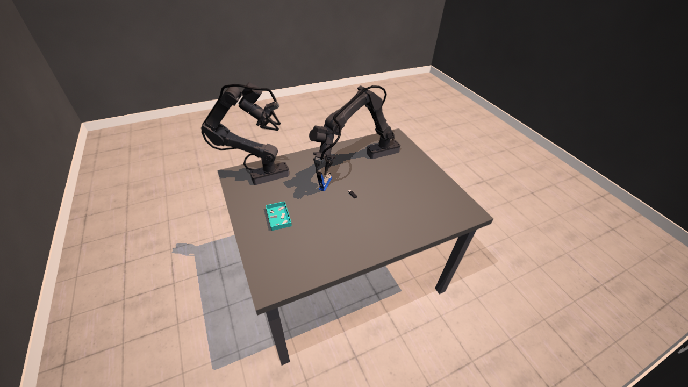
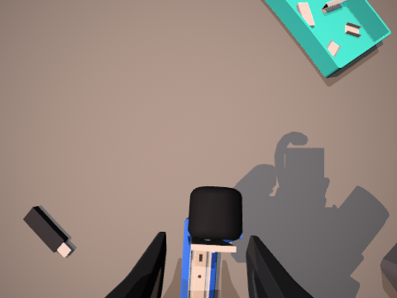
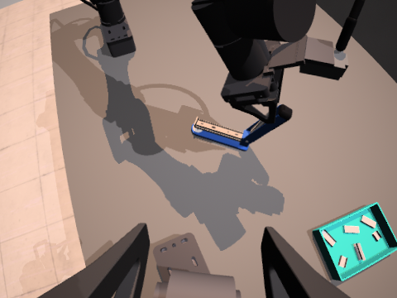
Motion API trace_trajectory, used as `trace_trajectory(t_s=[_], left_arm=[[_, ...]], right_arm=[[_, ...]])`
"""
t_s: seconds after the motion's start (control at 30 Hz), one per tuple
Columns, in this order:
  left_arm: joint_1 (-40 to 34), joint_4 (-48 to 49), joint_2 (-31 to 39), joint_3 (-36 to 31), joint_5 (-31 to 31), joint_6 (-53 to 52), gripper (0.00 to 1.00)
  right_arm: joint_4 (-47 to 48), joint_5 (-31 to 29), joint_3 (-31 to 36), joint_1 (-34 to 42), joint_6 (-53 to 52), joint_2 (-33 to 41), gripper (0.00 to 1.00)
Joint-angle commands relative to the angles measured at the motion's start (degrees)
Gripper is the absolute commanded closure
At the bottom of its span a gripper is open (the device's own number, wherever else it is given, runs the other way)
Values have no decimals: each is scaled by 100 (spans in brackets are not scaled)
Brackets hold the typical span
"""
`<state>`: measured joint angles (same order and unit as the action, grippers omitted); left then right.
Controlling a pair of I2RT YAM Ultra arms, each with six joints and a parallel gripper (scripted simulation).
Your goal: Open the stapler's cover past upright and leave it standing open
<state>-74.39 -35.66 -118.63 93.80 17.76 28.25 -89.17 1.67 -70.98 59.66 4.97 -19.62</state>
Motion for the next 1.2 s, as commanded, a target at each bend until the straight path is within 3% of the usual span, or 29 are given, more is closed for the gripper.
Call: trace_trajectory(t_s=[0.0, 0.1, 0.27, 0.6, 0.77, 0.93, 1.17], left_arm=[[-82, -147, 243, 25, 121, 69, 57], [-140, -337, 435, -55, 151, 118, 57], [-276, -1160, 680, 683, 208, 221, 57], [-193, -987, 636, 368, 164, 194, 57], [-188, -602, 792, 175, -113, -266, 0], [-167, -296, 1008, -225, -249, -545, 0], [-139, 177, 1673, -1504, -819, -1465, 0]], right_arm=[[-49, 3, -105, -15, -33, -12, 44], [-49, 3, -105, -15, -33, -12, 44], [-49, 3, -105, -15, -33, -12, 44], [-49, 3, -105, -15, -33, -12, 44], [-49, 3, -105, -15, -33, -12, 44], [-49, 3, -105, -15, -33, -12, 44], [-49, 3, -105, -15, -33, -12, 44]])
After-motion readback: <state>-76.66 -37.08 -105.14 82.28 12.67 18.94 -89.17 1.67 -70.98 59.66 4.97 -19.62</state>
